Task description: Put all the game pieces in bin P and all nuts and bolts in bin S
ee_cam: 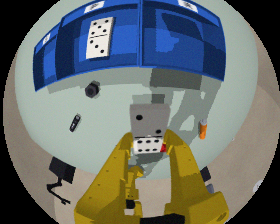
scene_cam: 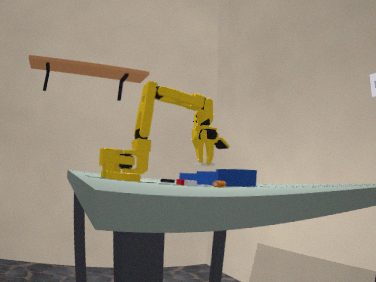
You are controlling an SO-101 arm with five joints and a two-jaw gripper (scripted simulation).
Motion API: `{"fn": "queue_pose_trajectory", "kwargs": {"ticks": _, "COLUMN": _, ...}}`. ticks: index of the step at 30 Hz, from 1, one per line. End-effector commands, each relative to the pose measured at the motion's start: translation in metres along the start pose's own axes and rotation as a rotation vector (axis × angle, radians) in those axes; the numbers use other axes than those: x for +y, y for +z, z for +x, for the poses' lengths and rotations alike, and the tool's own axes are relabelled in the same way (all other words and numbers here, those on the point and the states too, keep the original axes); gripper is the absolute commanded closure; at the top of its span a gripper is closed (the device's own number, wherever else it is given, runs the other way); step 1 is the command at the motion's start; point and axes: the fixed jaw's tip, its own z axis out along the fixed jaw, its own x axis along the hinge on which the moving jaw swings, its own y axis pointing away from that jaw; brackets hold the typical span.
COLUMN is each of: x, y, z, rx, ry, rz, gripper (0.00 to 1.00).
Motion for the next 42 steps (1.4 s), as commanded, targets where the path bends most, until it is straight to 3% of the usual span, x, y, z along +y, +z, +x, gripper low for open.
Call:
{"fn": "queue_pose_trajectory", "kwargs": {"ticks": 1, "x": 0.001, "y": -0.008, "z": -0.007, "rx": -0.041, "ry": 0.002, "rz": 0.007, "gripper": 1.00}}
{"fn": "queue_pose_trajectory", "kwargs": {"ticks": 21, "x": 0.014, "y": -0.018, "z": -0.031, "rx": -0.100, "ry": 0.003, "rz": 0.008, "gripper": 1.00}}
{"fn": "queue_pose_trajectory", "kwargs": {"ticks": 42, "x": 0.021, "y": -0.019, "z": -0.043, "rx": -0.130, "ry": 0.003, "rz": 0.007, "gripper": 1.00}}
